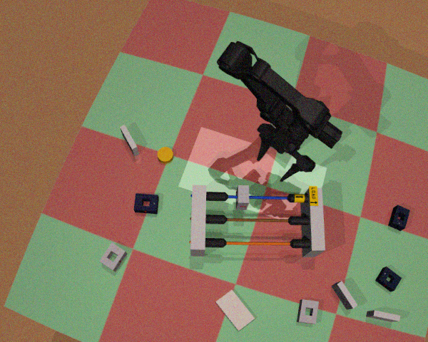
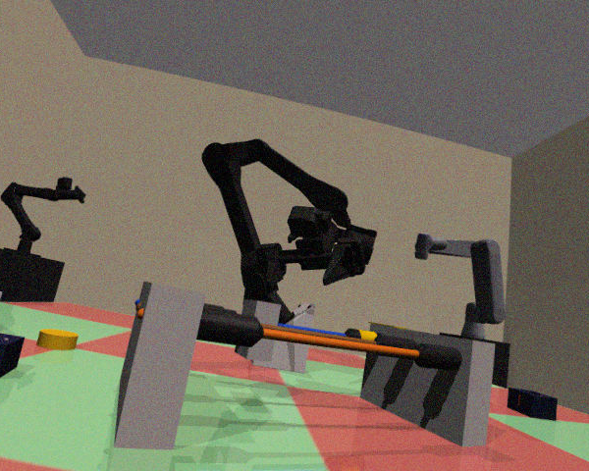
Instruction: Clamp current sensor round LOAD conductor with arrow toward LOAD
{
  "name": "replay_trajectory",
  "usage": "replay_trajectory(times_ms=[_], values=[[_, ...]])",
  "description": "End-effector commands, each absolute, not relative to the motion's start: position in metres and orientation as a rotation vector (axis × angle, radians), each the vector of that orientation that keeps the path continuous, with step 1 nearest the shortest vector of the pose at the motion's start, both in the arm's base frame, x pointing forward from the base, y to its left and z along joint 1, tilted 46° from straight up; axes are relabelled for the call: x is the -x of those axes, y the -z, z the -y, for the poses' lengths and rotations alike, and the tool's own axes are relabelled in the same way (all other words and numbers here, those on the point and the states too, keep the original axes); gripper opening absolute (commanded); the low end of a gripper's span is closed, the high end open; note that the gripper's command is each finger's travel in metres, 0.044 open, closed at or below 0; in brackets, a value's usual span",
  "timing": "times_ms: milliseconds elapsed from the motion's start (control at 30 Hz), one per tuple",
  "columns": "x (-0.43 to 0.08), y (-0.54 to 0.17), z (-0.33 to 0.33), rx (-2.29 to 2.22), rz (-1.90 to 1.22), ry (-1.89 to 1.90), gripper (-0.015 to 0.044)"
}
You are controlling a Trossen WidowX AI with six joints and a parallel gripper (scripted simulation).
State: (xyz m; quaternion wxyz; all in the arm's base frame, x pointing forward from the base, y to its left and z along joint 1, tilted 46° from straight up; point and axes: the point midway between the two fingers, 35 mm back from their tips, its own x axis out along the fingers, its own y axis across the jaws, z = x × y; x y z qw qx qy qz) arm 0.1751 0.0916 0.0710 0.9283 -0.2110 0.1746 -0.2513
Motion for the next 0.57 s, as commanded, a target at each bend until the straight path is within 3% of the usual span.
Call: replay_trajectory(times_ms=[0, 533], values=[[-0.176, -0.072, -0.093, 0.426, -0.361, 0.517, 0.0440], [-0.183, -0.073, -0.090, 0.335, -0.438, 0.616, 0.0440]])
